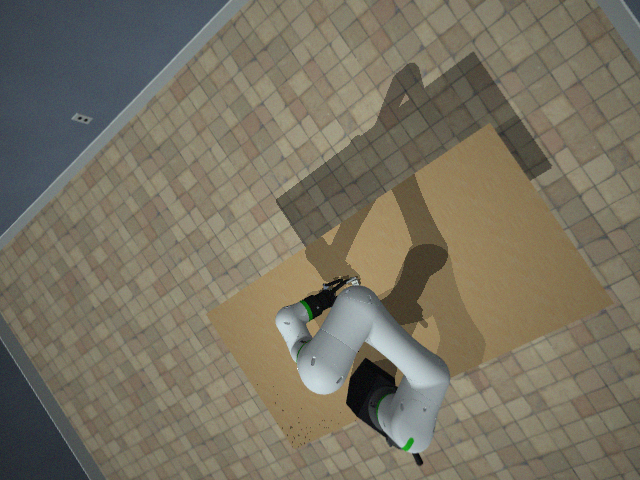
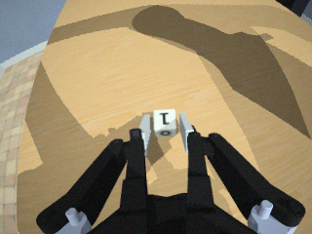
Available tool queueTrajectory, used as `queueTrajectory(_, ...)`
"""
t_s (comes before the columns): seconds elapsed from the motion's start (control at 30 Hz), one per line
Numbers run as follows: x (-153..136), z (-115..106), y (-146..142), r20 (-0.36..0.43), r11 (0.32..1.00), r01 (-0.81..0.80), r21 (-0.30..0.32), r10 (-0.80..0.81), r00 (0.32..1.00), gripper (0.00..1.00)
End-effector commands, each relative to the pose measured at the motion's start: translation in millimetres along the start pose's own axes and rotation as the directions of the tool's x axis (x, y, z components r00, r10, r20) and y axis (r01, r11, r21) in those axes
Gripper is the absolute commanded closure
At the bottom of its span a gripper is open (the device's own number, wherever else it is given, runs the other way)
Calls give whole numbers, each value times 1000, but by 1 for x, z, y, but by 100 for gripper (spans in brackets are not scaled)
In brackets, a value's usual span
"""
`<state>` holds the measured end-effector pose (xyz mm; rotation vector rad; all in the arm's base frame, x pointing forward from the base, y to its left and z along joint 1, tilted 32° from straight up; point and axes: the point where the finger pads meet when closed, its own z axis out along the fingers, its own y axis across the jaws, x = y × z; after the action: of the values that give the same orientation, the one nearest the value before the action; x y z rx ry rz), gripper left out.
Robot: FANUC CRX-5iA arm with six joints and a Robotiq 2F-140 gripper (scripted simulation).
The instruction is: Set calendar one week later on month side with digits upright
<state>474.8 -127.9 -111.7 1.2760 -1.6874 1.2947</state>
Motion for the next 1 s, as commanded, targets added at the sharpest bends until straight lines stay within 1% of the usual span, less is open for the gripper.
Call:
queueTrajectory(0.0,0,0,0,0,1000,0,0,0,1000,72)
queueTrajectory(0.83,0,0,0,0,1000,0,0,0,1000,72)
queueTrajectory(0.87,0,0,0,0,1000,0,0,0,1000,84)
queueTrajectory(0.97,0,0,0,0,1000,0,0,0,1000,84)
